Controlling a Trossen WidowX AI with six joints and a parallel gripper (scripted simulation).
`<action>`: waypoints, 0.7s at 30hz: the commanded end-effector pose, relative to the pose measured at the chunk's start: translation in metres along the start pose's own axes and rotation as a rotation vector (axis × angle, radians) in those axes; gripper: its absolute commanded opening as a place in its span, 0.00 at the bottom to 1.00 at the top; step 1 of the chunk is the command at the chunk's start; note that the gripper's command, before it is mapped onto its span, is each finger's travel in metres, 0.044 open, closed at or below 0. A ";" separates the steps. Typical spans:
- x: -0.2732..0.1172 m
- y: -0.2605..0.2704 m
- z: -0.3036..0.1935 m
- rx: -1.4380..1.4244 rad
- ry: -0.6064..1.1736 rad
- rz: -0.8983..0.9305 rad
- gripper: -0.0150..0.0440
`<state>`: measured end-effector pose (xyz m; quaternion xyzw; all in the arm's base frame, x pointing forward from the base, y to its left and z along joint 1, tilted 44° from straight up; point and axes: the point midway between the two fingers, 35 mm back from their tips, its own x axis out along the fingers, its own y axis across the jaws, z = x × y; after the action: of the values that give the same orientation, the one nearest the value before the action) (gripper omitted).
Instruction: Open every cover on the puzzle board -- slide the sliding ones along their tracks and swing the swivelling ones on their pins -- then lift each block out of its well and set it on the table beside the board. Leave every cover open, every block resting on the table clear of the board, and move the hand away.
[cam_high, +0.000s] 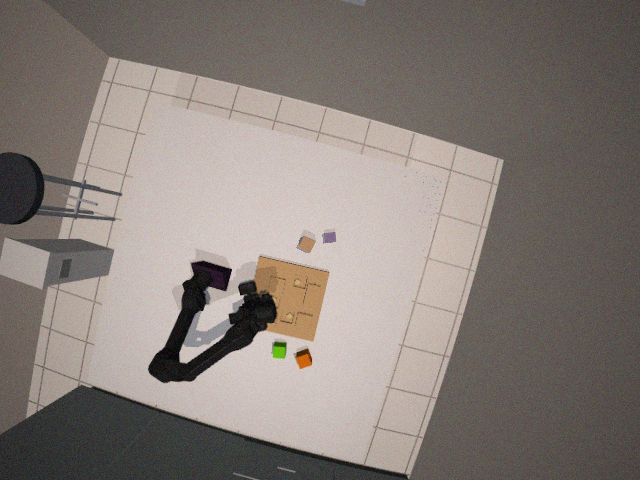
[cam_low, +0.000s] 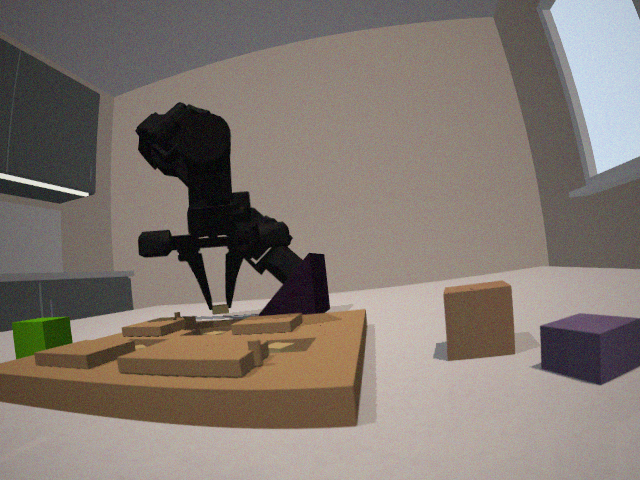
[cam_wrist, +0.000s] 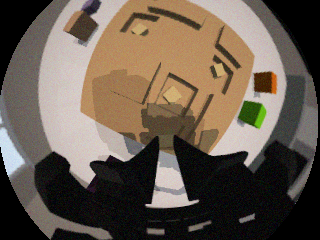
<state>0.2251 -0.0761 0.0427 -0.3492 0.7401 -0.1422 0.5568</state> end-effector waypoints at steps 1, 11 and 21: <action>-0.007 -0.001 0.001 0.006 -0.005 0.002 0.39; -0.020 0.000 0.000 0.005 -0.003 0.001 0.39; -0.042 0.000 0.001 0.004 -0.004 0.003 0.39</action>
<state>0.2291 -0.0546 0.0658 -0.3498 0.7405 -0.1416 0.5560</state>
